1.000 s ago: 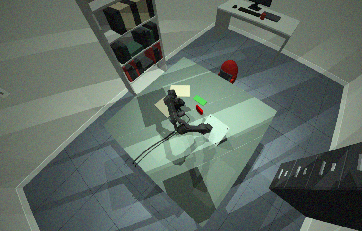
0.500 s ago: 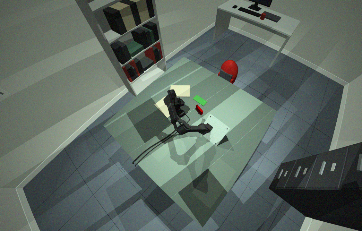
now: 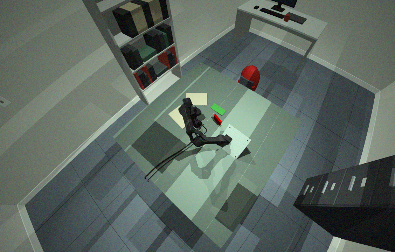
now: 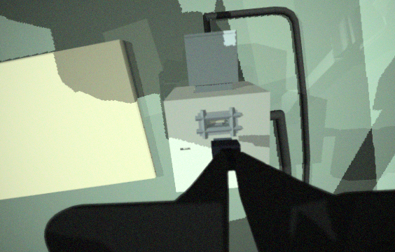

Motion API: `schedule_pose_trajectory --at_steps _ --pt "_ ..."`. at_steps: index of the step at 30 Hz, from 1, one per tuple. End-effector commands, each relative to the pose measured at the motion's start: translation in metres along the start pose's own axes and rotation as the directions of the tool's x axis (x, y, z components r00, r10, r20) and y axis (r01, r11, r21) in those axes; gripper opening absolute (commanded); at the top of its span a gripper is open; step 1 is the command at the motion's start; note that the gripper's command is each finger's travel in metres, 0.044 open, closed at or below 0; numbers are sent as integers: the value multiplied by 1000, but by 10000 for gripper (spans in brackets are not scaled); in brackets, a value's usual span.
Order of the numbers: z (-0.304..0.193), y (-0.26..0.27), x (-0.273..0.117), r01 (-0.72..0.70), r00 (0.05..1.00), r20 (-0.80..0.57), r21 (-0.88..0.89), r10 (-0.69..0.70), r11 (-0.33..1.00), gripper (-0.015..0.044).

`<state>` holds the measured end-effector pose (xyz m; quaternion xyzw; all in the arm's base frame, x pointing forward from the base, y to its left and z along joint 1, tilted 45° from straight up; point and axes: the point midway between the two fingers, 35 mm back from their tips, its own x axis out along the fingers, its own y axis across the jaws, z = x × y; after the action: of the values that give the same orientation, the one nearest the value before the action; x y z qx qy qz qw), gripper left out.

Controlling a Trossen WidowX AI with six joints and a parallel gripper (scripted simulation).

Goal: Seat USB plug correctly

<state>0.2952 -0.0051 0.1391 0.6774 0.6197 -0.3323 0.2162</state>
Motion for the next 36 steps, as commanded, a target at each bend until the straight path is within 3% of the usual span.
schedule_pose_trajectory --at_steps 1,36 --pt "0 0 0 -1 1000 5 0 1 1000 0" --pt "2 0 5 -2 1000 19 -13 2 1000 0"
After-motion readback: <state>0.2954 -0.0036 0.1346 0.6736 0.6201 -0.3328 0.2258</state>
